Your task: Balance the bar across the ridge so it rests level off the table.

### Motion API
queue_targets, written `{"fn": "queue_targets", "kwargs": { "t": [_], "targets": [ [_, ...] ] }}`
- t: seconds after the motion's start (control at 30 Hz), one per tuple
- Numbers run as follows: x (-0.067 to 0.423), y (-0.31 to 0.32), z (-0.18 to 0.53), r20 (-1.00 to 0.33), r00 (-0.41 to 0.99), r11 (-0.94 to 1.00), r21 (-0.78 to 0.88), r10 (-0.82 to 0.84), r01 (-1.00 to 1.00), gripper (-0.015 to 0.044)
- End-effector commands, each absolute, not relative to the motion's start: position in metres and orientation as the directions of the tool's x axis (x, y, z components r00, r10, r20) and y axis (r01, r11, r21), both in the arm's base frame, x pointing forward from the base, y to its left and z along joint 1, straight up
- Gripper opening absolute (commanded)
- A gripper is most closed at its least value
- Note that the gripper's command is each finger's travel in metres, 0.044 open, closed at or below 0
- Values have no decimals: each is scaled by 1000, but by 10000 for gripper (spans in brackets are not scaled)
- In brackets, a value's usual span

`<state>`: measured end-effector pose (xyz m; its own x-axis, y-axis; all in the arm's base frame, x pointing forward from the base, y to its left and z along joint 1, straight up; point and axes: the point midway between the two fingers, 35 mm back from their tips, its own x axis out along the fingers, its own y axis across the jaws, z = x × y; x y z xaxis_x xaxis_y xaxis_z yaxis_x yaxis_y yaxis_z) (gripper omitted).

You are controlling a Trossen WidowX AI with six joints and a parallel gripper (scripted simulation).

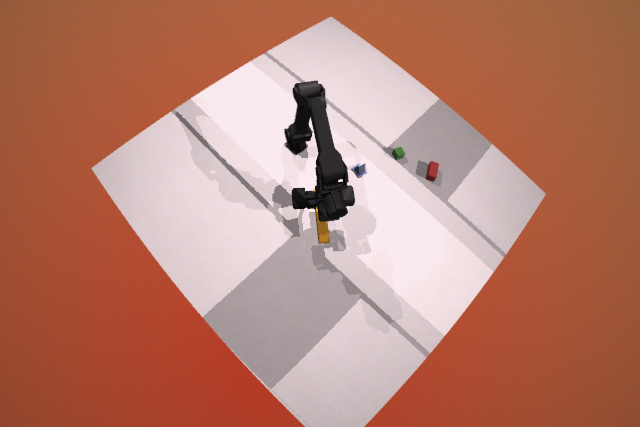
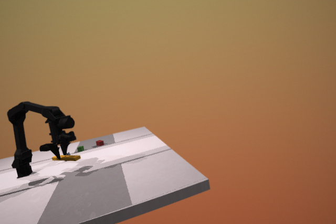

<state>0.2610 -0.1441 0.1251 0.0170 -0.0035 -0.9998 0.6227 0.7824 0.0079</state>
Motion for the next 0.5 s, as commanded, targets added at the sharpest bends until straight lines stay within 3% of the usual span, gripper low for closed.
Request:
{"fn": "queue_targets", "kwargs": {
  "t": [0.0,0.47],
  "targets": [
    [261,-145,136,-1000,23,785,5,-12,620,0],
    [267,-115,148,-1000,23,817,5,-10,577,0]
  ]
}}
